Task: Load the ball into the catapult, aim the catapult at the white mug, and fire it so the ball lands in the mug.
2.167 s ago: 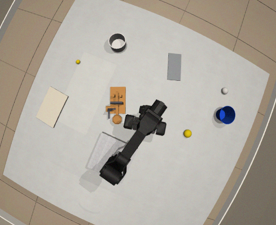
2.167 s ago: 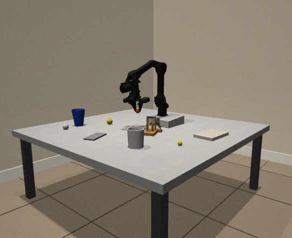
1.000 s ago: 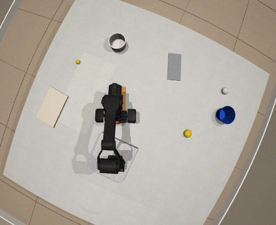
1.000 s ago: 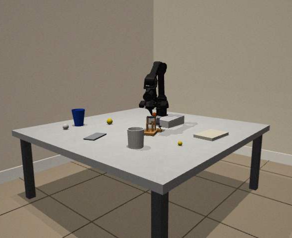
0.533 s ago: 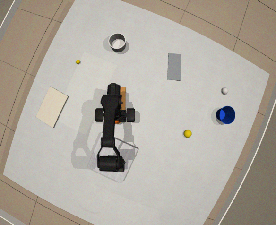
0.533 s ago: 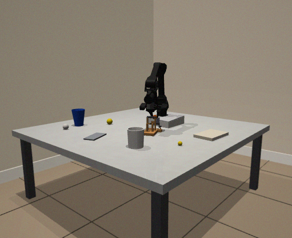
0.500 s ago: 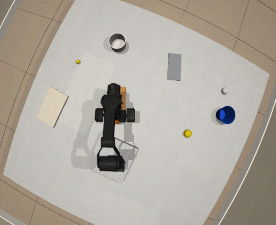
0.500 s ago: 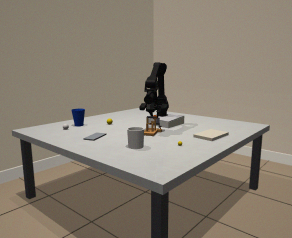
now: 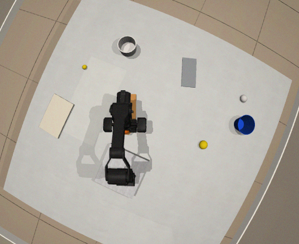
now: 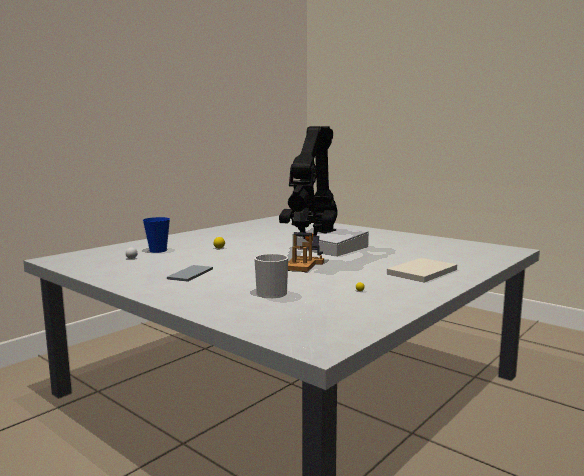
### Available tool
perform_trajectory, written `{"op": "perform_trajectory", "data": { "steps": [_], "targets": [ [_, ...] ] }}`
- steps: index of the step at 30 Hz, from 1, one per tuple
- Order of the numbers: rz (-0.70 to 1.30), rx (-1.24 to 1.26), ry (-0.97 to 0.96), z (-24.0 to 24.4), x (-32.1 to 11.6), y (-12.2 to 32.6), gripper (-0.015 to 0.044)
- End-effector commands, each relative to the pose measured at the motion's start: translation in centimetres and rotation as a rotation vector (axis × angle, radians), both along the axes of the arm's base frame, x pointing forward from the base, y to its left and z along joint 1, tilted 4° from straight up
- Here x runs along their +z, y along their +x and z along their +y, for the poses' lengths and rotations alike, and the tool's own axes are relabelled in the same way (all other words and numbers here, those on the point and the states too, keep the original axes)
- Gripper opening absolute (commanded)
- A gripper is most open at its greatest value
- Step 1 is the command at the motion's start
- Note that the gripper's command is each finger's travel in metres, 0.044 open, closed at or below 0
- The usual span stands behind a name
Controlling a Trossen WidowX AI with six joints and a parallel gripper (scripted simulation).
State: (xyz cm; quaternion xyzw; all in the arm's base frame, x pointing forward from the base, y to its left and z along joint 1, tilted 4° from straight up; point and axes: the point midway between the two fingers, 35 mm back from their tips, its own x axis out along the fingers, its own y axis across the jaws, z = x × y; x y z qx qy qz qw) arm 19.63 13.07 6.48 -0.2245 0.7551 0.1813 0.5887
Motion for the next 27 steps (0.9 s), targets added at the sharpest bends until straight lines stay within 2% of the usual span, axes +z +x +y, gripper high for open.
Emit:
{"op": "perform_trajectory", "data": {
  "steps": [1,7,14,18,27],
  "targets": [
    [-0.002,0.0,0.001,0.0,0.1,0.0,0.0105],
    [-0.004,0.0,0.003,0.0,0.4,0.0,0.0263],
    [-0.085,-0.002,0.053,-0.7,10.8,-1.1,0.044],
    [-0.094,0.0,0.062,0.0,9.7,0.0,0.044],
    [-0.354,-0.003,0.233,5.3,12.0,8.3,0.044]
  ]
}}
